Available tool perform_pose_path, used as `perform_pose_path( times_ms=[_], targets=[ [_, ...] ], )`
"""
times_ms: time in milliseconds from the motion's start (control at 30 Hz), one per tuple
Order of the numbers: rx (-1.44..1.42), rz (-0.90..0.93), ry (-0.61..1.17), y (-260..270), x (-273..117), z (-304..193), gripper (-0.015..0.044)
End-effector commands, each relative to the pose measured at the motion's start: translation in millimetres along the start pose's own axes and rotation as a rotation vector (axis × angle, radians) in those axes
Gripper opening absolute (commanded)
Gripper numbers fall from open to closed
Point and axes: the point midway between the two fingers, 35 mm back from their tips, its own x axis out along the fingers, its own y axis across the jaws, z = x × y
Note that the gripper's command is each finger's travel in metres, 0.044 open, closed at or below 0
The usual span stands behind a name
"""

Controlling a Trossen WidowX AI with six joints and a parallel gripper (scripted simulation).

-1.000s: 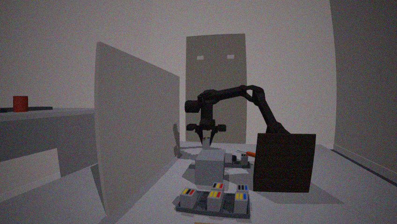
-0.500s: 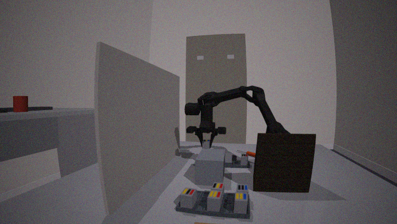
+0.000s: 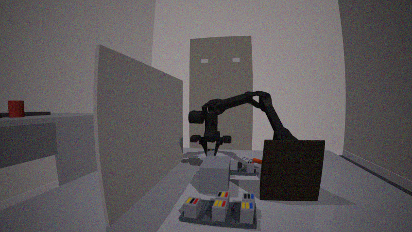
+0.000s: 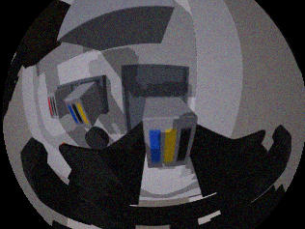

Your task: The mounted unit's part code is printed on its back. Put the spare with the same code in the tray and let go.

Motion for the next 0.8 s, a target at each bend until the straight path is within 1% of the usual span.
perform_pose_path(
  times_ms=[0, 767],
  targets=[
    [-0.004, 0.001, 0.004, 0.9, 4.0, -0.2, 0.0000],
    [-0.004, 0.001, 0.008, 3.1, 22.4, -1.2, 0.0000]
  ],
)
